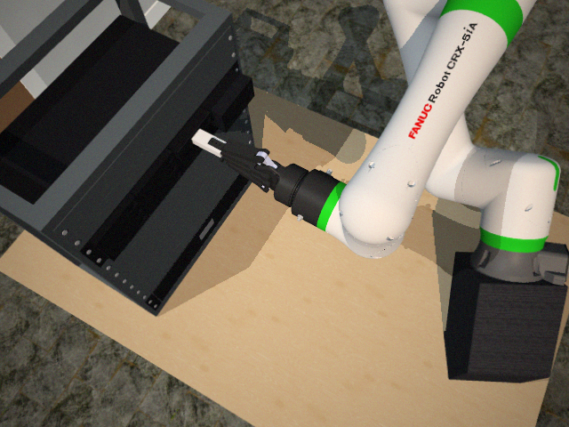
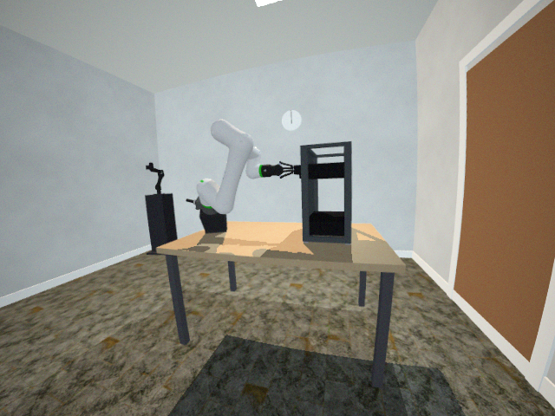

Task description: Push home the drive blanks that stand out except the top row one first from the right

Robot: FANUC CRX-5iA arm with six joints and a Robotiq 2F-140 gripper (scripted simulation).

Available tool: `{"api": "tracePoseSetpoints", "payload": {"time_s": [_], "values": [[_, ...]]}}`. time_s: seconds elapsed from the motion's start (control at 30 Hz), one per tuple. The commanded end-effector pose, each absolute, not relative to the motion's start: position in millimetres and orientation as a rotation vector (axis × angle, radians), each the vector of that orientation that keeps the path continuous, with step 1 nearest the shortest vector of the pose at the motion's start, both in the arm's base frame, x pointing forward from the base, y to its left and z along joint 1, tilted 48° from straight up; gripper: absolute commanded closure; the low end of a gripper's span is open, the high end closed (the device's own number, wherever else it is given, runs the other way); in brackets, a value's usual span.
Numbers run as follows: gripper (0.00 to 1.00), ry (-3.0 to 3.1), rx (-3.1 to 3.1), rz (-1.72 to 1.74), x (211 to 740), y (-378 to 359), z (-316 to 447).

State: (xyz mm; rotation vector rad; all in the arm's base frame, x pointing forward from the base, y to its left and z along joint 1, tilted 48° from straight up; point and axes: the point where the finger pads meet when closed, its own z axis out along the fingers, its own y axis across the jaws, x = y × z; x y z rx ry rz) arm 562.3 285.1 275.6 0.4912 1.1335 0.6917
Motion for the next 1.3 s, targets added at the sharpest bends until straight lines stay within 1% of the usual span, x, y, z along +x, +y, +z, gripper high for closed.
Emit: {"api": "tracePoseSetpoints", "payload": {"time_s": [0.0, 1.27], "values": [[1.00, 1.133, 0.491, 0.693, 562.9, 285.6, 276.0], [1.00, 1.133, 0.491, 0.693, 568.6, 285.7, 278.2]]}}
